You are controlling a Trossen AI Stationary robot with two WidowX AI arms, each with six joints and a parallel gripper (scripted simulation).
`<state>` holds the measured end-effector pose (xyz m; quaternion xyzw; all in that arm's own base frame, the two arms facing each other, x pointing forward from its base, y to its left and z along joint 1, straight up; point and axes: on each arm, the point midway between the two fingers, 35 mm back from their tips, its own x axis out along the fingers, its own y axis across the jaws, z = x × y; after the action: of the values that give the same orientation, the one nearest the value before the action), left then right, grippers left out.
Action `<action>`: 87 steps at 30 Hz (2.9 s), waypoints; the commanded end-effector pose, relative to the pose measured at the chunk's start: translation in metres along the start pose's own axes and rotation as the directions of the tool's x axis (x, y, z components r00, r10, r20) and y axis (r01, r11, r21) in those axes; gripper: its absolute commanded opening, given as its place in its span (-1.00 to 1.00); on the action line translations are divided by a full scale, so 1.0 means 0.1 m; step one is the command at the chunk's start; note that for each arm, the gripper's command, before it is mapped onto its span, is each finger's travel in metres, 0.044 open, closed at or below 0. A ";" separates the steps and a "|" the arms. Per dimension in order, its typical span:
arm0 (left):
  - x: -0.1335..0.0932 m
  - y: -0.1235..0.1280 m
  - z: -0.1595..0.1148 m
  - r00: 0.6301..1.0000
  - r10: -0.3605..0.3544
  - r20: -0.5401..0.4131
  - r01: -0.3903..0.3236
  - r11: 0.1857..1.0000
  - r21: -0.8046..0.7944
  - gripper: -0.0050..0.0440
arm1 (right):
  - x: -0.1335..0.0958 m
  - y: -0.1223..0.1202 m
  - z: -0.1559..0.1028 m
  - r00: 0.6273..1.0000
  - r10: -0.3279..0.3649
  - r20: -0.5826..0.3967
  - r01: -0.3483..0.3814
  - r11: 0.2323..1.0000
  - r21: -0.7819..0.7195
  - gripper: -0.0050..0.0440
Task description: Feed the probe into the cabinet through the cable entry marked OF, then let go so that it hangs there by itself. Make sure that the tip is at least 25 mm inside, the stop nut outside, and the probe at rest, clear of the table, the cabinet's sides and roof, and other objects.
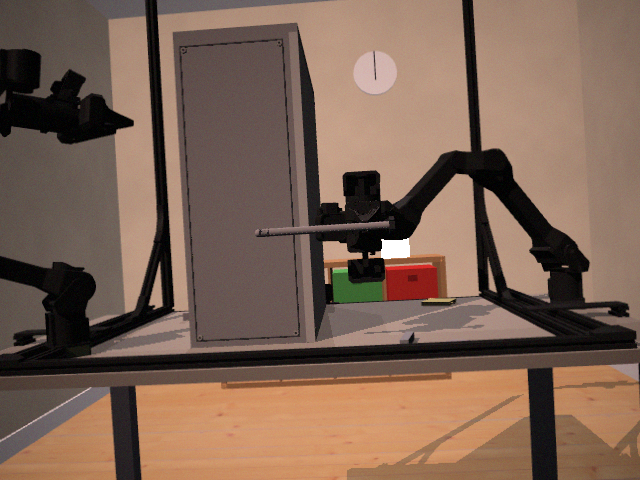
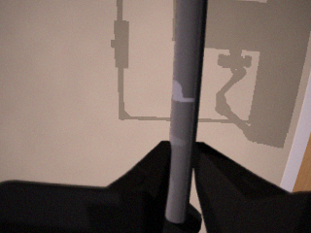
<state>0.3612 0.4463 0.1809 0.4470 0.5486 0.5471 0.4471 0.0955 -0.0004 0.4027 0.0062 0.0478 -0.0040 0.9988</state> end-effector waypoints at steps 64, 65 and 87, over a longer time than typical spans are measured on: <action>0.00 0.00 0.00 1.000 0.001 -0.003 -0.001 1.000 -0.002 -0.80 | 0.23 -2.13 0.25 0.590 -0.806 0.053 0.540 0.442 0.716 1.00; 0.00 0.00 0.00 1.000 0.001 -0.003 -0.001 1.000 -0.002 -0.80 | 0.27 -2.22 0.22 0.594 -0.802 0.053 0.540 0.447 0.713 1.00; 0.00 0.00 0.00 1.000 0.001 -0.003 -0.001 1.000 -0.002 -0.80 | 1.27 -2.73 -0.92 0.806 -0.592 0.015 0.212 0.311 0.926 1.00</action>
<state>0.3613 0.4463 0.1807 0.4471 0.5487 0.5470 0.4471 0.2032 -0.2741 0.3100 0.4999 -0.1477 -0.2985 0.7995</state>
